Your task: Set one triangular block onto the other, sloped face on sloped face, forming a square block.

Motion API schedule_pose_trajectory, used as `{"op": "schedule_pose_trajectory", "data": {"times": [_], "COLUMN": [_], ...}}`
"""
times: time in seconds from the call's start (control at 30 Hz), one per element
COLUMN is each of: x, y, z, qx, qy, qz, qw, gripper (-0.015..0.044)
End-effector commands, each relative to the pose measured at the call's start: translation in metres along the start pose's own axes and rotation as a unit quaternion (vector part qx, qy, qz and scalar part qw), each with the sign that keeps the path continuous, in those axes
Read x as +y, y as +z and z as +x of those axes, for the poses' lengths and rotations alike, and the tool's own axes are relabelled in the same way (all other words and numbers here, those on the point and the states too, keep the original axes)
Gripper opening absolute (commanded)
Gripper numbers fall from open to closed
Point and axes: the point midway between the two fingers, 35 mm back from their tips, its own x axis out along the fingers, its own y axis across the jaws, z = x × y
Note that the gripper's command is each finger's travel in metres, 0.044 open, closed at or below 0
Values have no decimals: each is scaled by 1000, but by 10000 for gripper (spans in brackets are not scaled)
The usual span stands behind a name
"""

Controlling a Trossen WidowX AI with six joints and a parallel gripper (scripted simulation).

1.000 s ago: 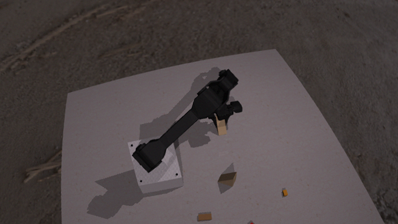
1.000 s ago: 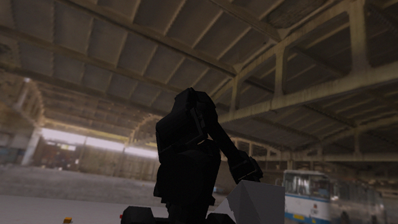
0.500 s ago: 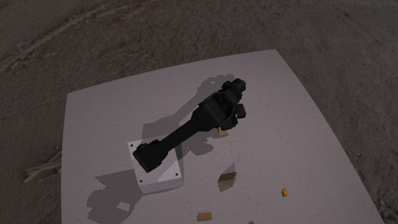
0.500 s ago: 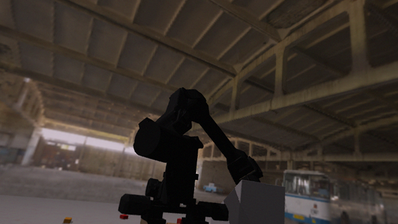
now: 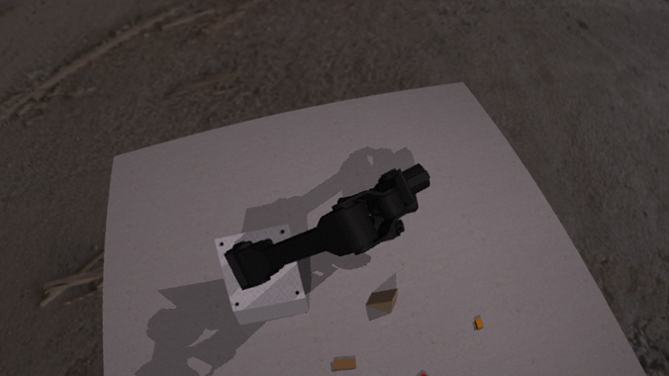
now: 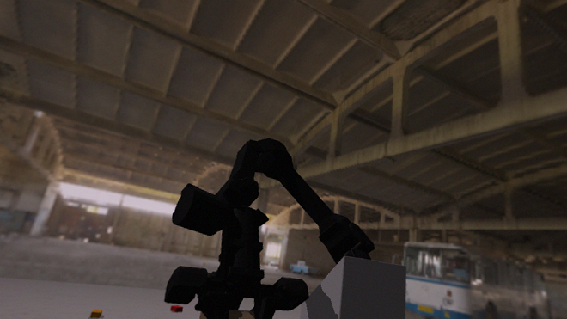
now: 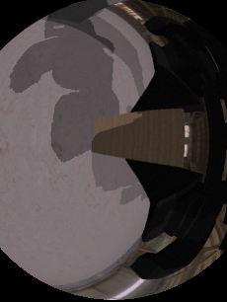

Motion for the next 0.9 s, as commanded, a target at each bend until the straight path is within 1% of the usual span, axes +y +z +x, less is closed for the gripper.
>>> {"op": "schedule_pose_trajectory", "data": {"times": [0.0, 0.5, 0.53, 0.87], "x": [0, -1, 0, 0], "y": [5, 32, 28, 28], "z": [-3, -9, -8, -8], "qx": [46, 238, 205, 205], "qy": [1, 0, 0, 0], "qz": [-1, -2, -1, -1], "qw": [999, 971, 979, 979], "gripper": [0, 0, 26, 289]}}
